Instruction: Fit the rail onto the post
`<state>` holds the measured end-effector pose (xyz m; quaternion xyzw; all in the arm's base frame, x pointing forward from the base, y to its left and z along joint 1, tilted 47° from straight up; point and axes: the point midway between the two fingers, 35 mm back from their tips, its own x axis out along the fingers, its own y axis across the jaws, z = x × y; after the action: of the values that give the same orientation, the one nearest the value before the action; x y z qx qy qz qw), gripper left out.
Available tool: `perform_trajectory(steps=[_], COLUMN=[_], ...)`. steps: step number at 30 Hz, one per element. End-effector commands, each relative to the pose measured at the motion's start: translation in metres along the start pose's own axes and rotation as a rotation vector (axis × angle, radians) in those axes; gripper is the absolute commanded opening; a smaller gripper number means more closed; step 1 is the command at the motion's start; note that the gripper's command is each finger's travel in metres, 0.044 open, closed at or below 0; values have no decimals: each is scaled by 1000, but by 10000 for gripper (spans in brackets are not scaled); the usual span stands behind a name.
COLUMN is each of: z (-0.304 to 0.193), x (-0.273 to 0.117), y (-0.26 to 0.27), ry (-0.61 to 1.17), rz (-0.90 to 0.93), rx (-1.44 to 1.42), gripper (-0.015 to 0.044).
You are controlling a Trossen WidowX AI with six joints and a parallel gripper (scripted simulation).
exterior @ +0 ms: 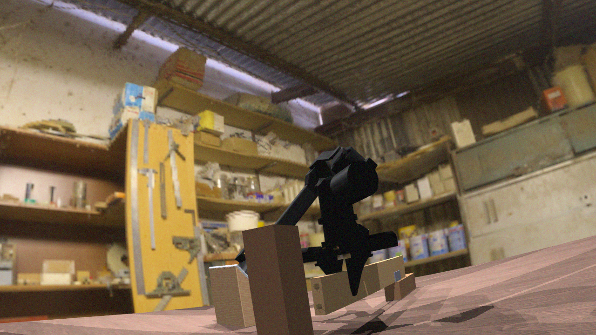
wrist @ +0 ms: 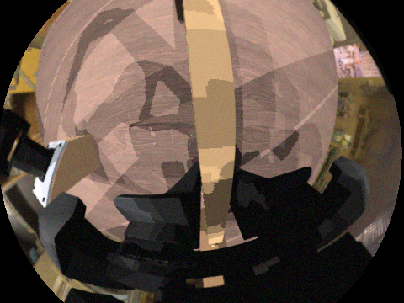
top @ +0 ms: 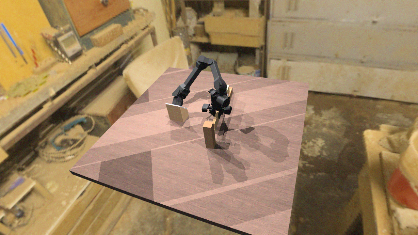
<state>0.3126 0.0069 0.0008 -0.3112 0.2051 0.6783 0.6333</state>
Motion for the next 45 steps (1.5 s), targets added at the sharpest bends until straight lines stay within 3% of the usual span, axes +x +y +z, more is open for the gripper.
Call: perform_trajectory(steps=[1,45], z=[-3,-15], x=[-2,-3], y=[0,-2], ry=[3,4], rz=[-4,-4], rx=[-1,-1], gripper=[0,0])
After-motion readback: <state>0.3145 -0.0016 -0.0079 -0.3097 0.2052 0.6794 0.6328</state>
